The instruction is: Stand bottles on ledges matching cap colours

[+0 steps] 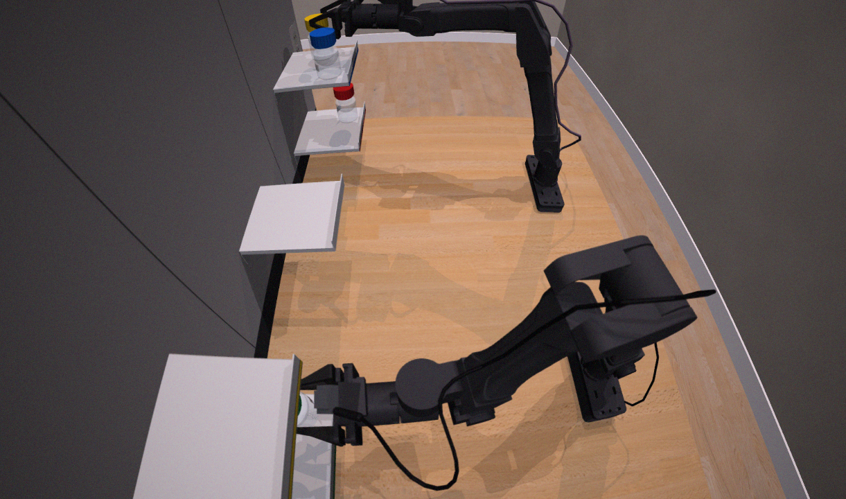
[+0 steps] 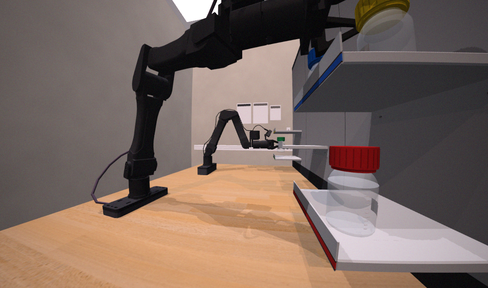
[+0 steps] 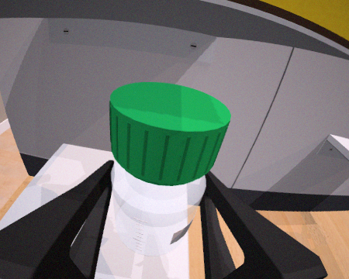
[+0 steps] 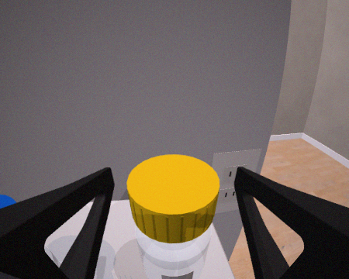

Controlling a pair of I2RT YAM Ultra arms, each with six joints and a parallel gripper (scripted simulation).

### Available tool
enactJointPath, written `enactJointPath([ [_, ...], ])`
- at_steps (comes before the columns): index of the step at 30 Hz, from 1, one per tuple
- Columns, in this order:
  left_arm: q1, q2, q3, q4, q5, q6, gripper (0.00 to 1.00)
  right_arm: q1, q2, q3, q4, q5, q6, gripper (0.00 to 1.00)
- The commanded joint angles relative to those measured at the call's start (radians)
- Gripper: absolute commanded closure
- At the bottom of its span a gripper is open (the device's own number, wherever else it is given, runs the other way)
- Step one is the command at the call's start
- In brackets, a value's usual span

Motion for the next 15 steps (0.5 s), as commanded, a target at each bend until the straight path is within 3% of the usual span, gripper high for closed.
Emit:
enactJointPath([
  [1, -0.009, 0.0, 0.021, 0.044, -0.009, -0.006, 0.48, 0.012, 0.019, 0.051, -0.028, 0.012, 0.002, 0.19],
  [9, -0.009, 0.057, -0.016, 0.149, -0.009, -0.007, 0.48, 0.013, 0.021, 0.06, -0.033, 0.009, 0.002, 0.19],
  [12, -0.009, 0.071, -0.017, 0.102, -0.009, -0.006, 0.48, 0.013, 0.02, 0.06, -0.033, 0.009, 0.002, 0.19],
  [13, -0.009, 0.075, -0.016, 0.129, -0.009, -0.006, 0.48, 0.013, 0.02, 0.06, -0.033, 0.009, 0.002, 0.28],
  [15, -0.009, 0.098, -0.02, 0.172, -0.009, -0.007, 0.48, 0.013, 0.02, 0.06, -0.033, 0.009, 0.002, 0.28],
])
